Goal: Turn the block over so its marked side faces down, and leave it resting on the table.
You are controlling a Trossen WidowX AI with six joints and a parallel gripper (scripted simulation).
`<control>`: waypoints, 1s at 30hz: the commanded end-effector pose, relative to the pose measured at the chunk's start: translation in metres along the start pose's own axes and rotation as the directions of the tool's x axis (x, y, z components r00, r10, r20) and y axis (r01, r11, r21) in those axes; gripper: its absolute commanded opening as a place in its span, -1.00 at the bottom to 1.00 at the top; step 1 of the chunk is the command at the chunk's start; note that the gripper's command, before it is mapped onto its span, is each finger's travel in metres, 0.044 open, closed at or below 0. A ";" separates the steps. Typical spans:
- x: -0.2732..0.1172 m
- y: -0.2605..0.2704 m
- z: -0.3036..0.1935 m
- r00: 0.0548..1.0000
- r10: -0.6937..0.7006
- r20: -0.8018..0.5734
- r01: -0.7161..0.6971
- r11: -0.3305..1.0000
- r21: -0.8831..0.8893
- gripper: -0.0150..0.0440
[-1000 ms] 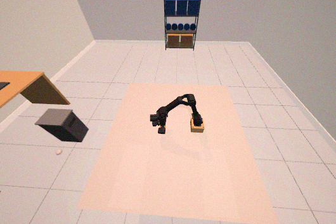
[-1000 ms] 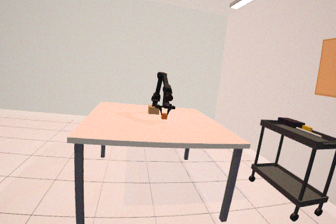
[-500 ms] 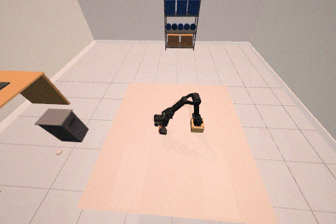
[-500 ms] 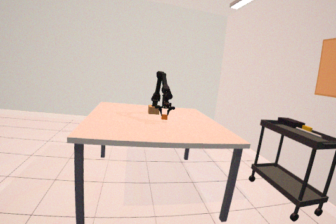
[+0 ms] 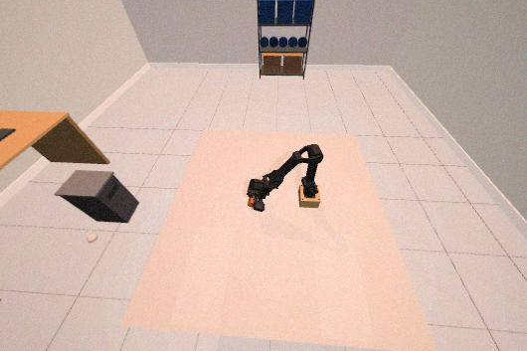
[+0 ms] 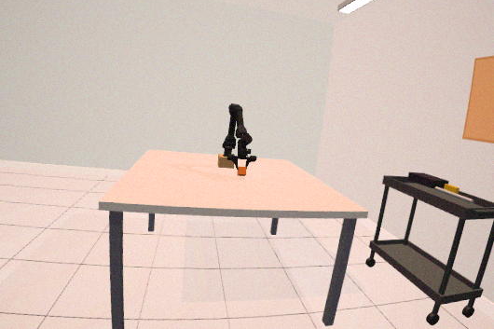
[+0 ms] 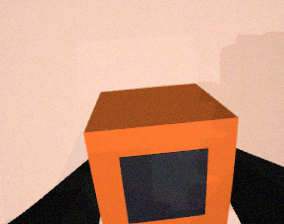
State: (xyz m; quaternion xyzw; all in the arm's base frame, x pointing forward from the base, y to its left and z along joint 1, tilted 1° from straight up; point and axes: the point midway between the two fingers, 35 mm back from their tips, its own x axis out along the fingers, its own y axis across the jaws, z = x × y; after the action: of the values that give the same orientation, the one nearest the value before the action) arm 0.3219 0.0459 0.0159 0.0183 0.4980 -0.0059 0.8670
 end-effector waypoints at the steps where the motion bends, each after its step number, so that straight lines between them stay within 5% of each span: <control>1: -0.002 -0.001 0.001 1.000 -0.004 0.029 0.004 1.000 0.007 -0.49; 30: 0.037 0.002 -0.009 0.923 -0.006 0.386 0.008 1.000 -0.003 -0.49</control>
State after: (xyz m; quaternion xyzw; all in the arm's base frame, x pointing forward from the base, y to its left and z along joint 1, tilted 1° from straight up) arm 0.3401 0.0504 -0.0124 0.0185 0.3227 -0.0092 0.9463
